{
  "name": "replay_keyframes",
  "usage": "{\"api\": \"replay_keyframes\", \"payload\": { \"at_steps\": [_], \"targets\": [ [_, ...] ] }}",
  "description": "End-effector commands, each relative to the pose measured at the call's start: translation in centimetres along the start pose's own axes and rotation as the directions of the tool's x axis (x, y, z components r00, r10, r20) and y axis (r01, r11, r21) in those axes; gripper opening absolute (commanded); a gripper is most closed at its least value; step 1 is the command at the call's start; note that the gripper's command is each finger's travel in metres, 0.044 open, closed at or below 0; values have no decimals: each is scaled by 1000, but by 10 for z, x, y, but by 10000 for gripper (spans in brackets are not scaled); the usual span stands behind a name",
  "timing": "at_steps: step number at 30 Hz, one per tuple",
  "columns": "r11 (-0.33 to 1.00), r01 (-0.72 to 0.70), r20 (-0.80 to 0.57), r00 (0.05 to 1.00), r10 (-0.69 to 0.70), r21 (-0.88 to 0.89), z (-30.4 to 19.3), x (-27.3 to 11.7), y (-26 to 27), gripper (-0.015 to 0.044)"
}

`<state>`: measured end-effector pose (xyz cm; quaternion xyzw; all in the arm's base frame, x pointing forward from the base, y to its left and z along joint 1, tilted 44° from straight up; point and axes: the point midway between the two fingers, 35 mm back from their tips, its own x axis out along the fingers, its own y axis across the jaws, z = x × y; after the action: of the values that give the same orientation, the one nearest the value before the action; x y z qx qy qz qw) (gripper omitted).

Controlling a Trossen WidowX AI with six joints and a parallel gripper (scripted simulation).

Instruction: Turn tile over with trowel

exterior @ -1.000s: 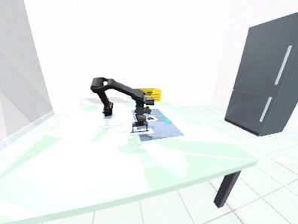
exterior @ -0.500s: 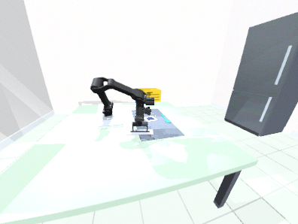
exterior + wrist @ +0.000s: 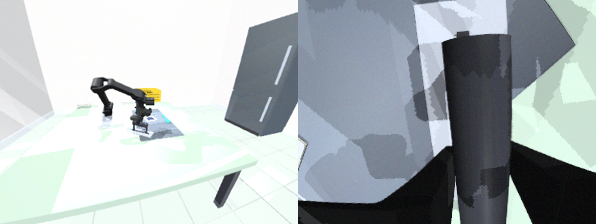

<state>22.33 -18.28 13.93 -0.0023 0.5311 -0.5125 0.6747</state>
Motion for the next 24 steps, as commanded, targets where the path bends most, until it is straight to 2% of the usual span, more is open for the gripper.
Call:
{"api": "replay_keyframes", "payload": {
  "at_steps": [1,14,20,24],
  "targets": [
    [994,-1,1,1000,1,109,0,0,0,130],
    [882,-1,1,1000,1,471,0,0,0,130],
    [861,-1,1,1000,1,509,0,0,0,130],
    [861,-1,1,1000,1,509,0,0,0,235]
  ]
}}
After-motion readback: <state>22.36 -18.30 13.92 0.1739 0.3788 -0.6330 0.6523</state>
